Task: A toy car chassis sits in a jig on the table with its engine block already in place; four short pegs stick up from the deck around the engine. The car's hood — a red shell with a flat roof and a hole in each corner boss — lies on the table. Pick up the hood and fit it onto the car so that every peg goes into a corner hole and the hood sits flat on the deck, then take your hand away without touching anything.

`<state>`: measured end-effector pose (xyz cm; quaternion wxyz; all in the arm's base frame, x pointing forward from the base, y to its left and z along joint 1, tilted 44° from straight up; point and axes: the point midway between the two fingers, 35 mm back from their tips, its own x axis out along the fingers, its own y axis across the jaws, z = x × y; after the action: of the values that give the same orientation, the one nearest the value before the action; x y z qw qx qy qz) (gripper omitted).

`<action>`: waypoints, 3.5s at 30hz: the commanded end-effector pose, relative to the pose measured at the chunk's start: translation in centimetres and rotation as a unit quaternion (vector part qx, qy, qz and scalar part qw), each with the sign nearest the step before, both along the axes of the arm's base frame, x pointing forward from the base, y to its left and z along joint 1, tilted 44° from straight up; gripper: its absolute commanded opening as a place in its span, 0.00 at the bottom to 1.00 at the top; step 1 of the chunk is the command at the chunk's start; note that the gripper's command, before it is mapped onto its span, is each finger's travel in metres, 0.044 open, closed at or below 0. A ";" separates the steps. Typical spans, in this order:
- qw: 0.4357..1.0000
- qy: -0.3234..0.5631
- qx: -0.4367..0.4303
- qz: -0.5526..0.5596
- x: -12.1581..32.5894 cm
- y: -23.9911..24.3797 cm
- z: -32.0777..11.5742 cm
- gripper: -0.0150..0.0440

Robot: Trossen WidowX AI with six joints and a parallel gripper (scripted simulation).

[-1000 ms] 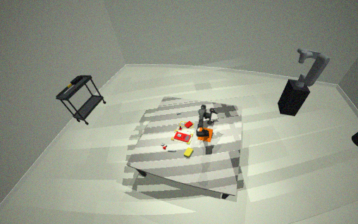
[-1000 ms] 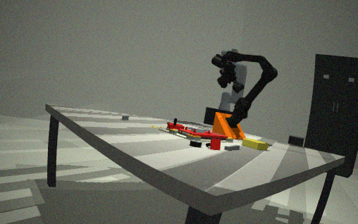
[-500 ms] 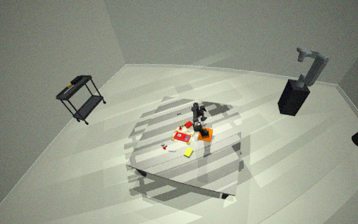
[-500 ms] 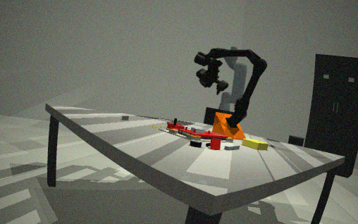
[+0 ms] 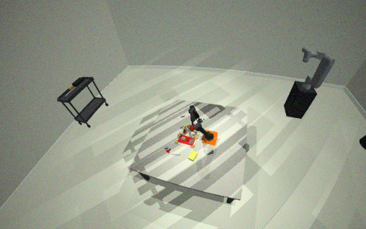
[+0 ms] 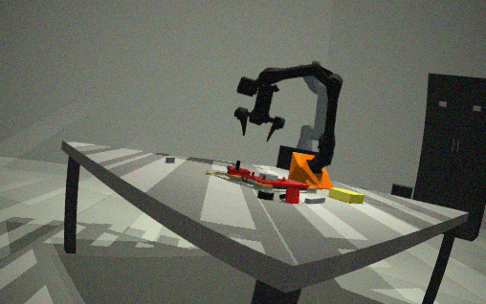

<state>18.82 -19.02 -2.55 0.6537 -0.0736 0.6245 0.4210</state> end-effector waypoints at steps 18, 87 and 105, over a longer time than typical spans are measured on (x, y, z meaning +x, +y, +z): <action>0.973 -0.170 0.141 0.067 8.5 5.8 -2.3 1.00; 0.973 -0.170 0.141 0.067 8.6 8.7 -5.5 1.00; 0.973 -0.170 0.142 0.067 8.5 9.4 -6.1 1.00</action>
<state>27.43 -9.84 -8.50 0.7235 -0.0973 0.4324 0.5293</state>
